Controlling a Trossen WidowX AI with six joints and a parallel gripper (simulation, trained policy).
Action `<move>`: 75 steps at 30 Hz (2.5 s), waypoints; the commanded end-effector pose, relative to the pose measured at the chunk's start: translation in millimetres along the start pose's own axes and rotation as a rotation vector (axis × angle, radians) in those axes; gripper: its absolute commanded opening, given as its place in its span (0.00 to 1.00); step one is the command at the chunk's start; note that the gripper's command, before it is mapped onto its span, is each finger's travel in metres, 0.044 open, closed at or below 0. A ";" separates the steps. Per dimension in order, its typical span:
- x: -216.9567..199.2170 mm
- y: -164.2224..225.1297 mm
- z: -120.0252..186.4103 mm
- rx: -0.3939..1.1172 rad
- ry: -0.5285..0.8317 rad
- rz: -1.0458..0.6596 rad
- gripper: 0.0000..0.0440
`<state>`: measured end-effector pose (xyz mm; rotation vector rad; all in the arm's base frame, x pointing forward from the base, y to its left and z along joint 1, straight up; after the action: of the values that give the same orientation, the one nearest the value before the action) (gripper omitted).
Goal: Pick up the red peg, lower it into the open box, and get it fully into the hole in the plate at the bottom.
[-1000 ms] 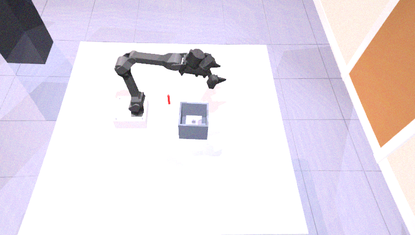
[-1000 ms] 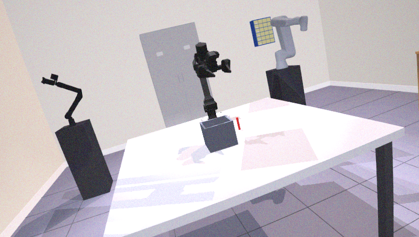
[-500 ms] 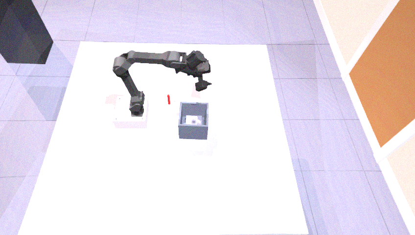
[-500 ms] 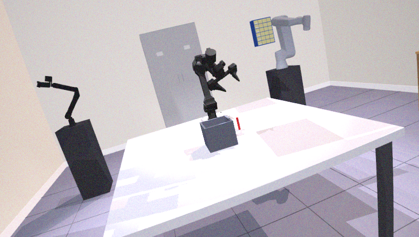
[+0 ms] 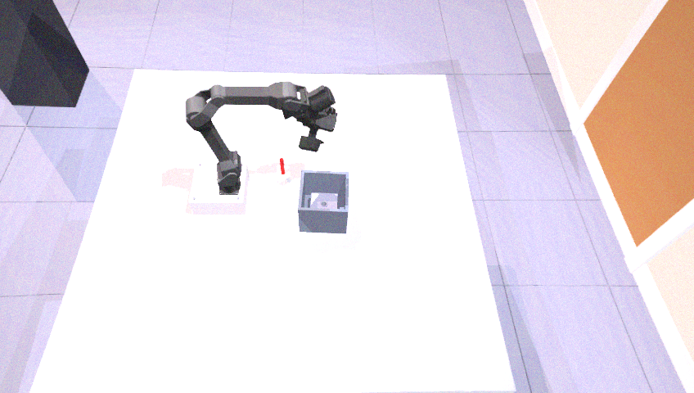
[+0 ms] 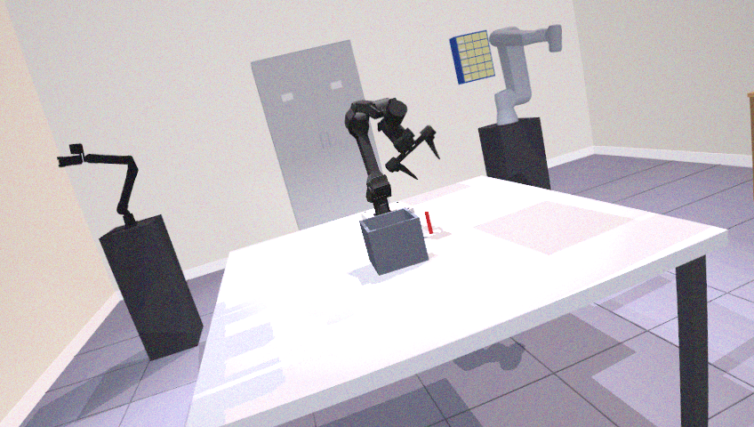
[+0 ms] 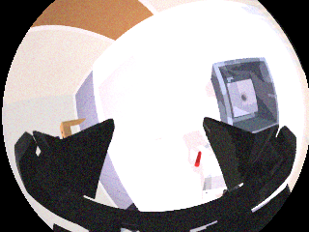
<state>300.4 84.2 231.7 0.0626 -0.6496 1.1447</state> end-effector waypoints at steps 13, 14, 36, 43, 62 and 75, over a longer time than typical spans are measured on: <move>-18.1 81.6 -10.4 0.225 0.204 -0.401 1.00; -19.6 86.5 -10.8 0.234 0.222 -0.428 1.00; -53.9 157.2 -28.8 0.230 0.611 -0.833 1.00; -66.7 165.3 -45.6 0.191 0.683 -0.863 1.00; -101.5 175.3 -96.3 0.098 0.735 -0.891 0.95; -116.8 182.1 -124.4 0.061 0.722 -0.913 0.68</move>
<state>169.3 112.0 26.1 -0.0020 0.0907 0.2485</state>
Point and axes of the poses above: the point midway between the two fingers, 35 mm back from their tips, its own z axis back along the fingers, its own x axis across the jaws, y = z × x, the point moved 2 cm from there along z, back along the fingers, and after that the axes turned 1 degree about -z, right-handed, at the moved point
